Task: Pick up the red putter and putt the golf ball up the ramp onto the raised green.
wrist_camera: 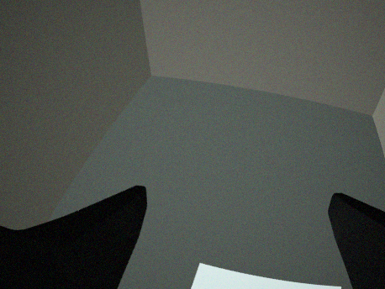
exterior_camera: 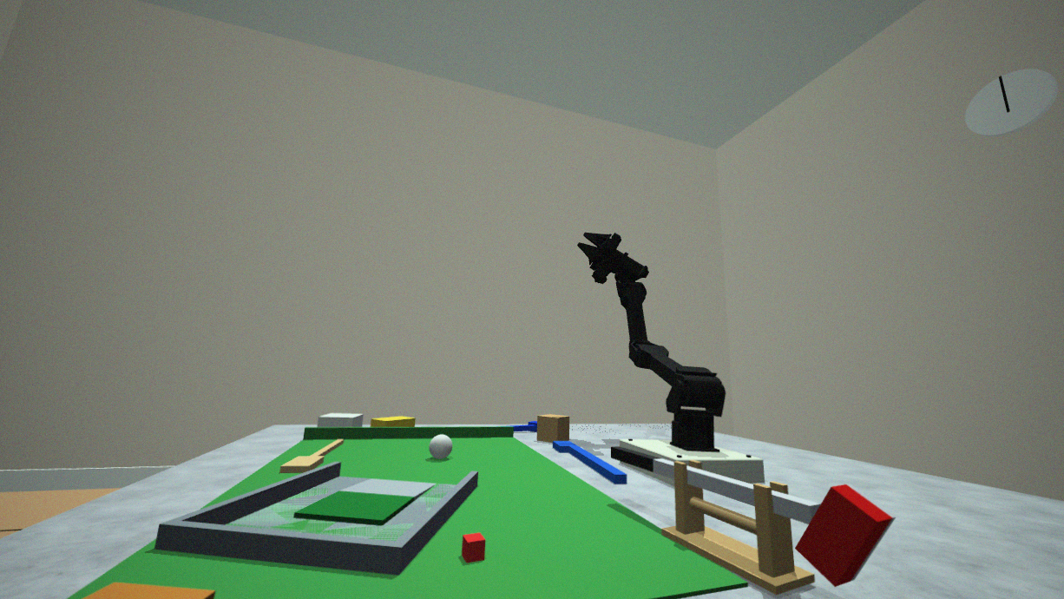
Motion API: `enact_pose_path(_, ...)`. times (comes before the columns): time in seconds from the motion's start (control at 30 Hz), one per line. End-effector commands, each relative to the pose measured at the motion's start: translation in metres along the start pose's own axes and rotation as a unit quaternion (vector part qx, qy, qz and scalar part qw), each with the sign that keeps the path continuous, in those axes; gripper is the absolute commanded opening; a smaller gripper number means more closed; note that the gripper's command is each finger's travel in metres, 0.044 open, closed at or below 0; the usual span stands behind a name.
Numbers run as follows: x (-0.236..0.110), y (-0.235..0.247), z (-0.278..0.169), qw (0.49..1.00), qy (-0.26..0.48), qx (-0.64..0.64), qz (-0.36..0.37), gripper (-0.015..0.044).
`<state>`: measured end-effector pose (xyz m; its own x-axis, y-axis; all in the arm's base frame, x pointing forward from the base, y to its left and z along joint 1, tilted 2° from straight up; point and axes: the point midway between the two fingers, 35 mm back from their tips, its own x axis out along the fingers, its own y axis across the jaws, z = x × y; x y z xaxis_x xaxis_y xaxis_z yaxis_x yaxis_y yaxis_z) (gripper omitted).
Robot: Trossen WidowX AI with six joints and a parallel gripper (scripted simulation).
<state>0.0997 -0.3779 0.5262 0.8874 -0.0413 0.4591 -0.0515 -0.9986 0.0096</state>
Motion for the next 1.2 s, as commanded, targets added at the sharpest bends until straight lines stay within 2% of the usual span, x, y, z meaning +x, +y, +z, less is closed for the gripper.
enact_pose_path(0.0,0.001,-0.002,-0.002,1.000,0.002,-0.003,-0.001,0.0426)
enact_pose_path(0.1,0.010,-0.033,-0.026,0.998,0.025,-0.045,-0.019,0.0440)
enact_pose_path(0.33,0.012,-0.105,-0.074,0.968,0.068,-0.235,-0.045,0.0440)
enact_pose_path(0.53,0.010,-0.204,-0.106,0.874,0.113,-0.467,-0.076,0.0440)
enact_pose_path(0.67,0.011,-0.249,-0.110,0.815,0.130,-0.557,-0.093,0.0440)
enact_pose_path(0.97,0.021,-0.388,-0.082,0.586,0.179,-0.773,-0.165,0.0440)
enact_pose_path(1.17,0.028,-0.474,-0.034,0.379,0.231,-0.869,-0.221,0.0440)
